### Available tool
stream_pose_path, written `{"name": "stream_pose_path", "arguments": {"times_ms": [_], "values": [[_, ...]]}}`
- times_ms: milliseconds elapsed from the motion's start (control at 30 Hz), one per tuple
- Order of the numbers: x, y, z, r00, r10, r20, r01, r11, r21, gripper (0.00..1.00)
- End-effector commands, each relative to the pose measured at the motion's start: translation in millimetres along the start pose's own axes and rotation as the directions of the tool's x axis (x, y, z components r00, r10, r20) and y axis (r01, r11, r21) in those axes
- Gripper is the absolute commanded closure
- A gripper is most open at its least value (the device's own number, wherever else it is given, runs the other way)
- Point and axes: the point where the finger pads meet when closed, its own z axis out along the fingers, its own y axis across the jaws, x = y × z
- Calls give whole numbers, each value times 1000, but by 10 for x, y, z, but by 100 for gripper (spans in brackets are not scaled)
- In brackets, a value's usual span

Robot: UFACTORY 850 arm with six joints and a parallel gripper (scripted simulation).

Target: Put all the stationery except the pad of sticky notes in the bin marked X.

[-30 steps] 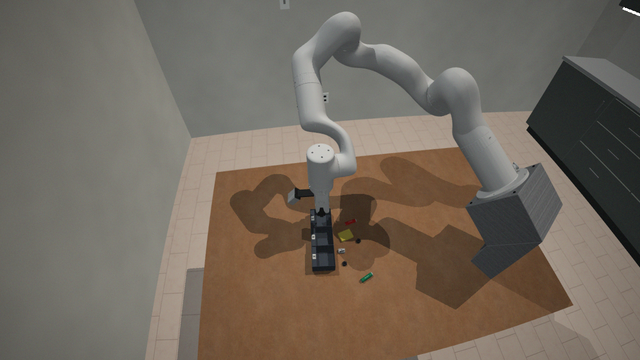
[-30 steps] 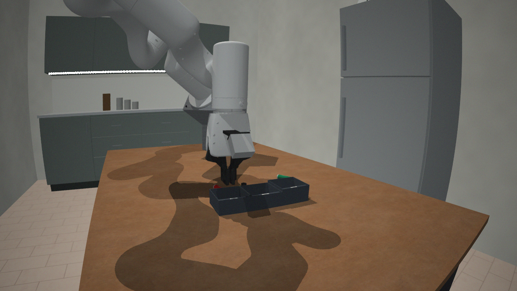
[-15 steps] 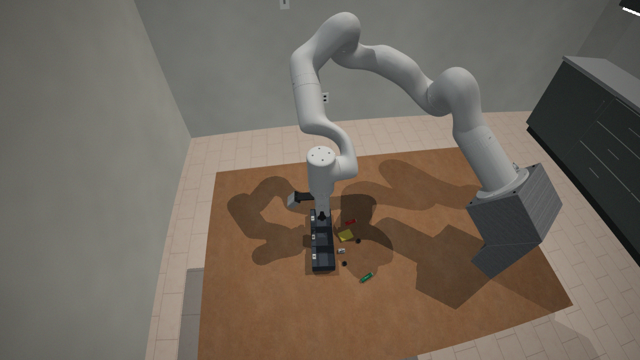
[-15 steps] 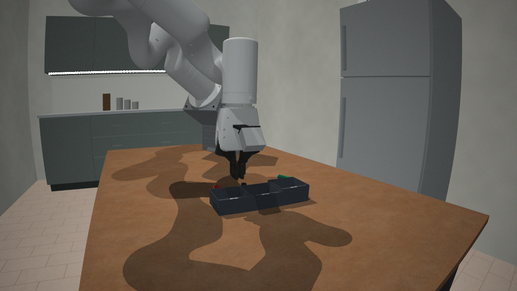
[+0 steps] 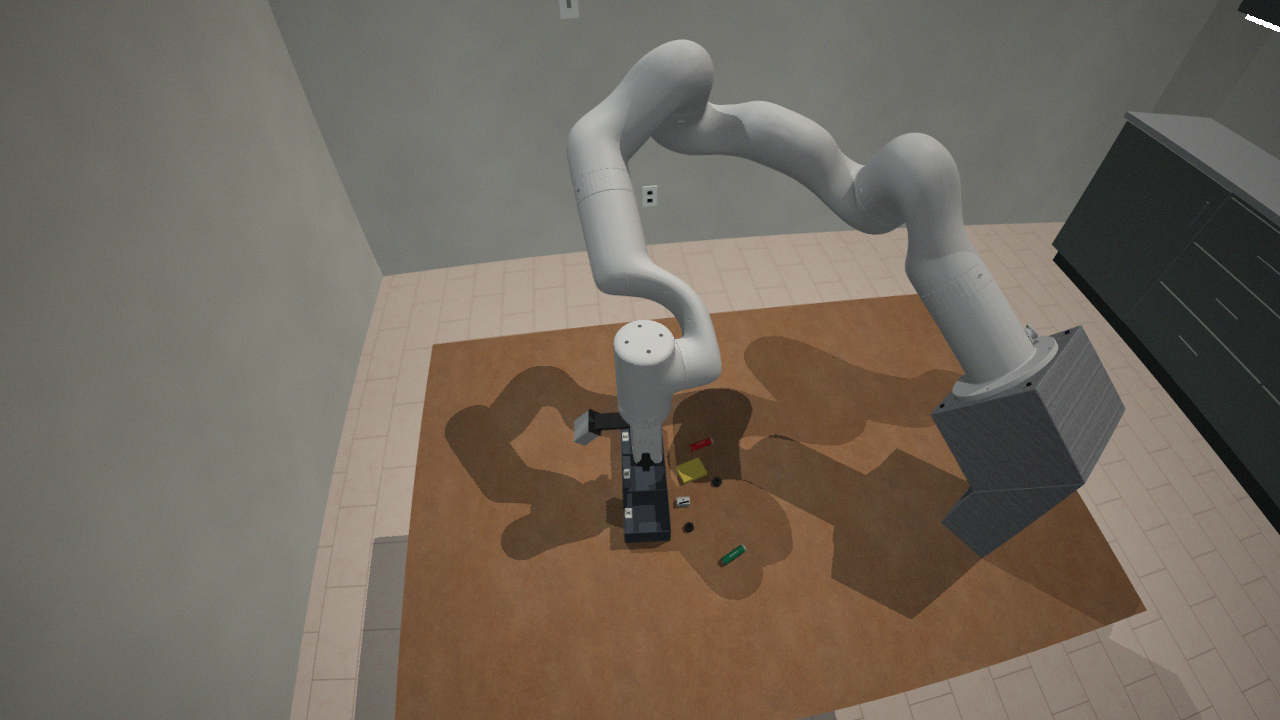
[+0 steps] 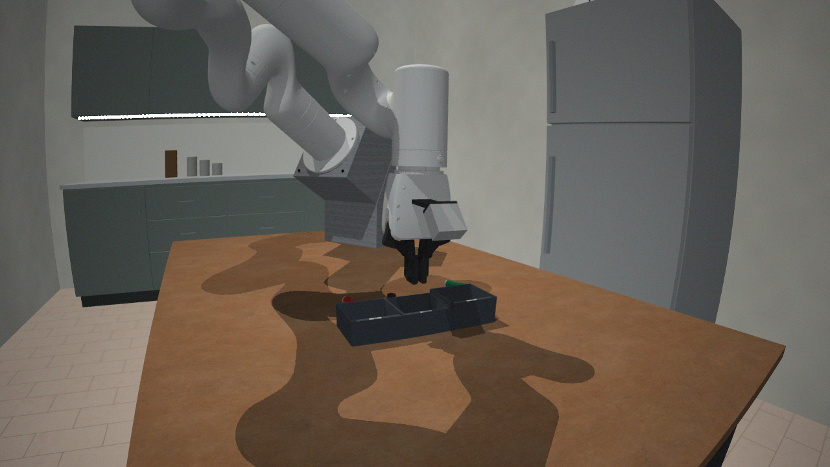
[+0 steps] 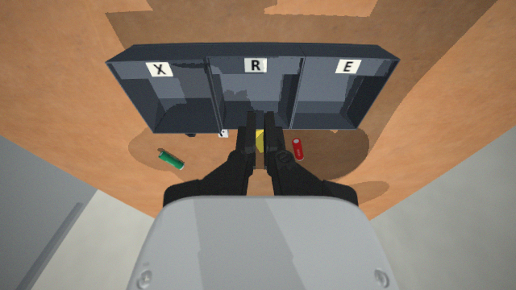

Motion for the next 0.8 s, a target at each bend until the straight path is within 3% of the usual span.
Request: {"name": "stream_pose_path", "arguments": {"times_ms": [0,767], "values": [[7,-20,23,1000,1,-1,-1,1000,0,93],[7,-21,584,1000,0,-1,0,1000,0,93]]}}
